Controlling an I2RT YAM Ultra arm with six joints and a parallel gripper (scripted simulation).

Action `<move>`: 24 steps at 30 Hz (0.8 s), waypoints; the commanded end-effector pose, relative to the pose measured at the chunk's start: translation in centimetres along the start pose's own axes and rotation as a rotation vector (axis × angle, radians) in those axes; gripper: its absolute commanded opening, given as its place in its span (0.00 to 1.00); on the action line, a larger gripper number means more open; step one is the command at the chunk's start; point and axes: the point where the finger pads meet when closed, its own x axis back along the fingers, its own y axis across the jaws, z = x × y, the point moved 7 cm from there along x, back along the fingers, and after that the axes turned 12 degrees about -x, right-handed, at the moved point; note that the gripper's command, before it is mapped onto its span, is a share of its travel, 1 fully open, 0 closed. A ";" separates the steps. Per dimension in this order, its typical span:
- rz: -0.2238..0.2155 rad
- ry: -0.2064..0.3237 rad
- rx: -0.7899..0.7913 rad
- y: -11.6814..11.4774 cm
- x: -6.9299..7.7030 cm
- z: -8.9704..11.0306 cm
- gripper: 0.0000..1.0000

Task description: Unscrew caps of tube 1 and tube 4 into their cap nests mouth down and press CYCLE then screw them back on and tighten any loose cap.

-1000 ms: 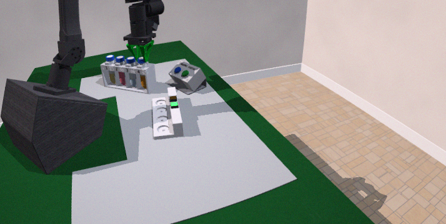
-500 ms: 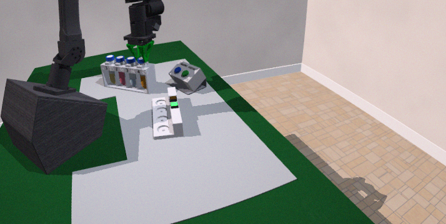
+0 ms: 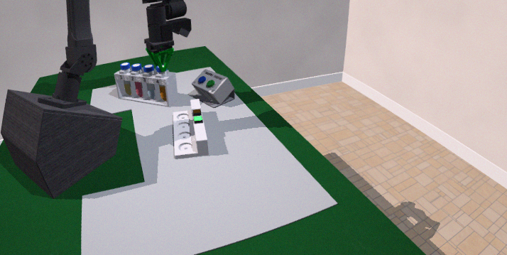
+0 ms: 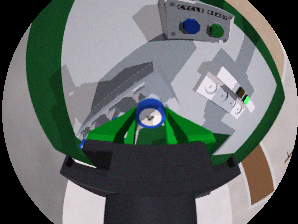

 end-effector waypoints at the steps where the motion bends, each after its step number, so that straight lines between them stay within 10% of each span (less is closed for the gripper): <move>1: -0.004 -0.009 -0.070 0.1 0.3 -0.1 0.00; 5: -0.004 -0.009 -0.070 0.1 0.3 -0.1 0.00; 6: -0.004 -0.009 -0.070 0.1 0.3 -0.1 0.49; 24: -0.003 -0.009 0.170 0.1 0.2 -0.1 0.49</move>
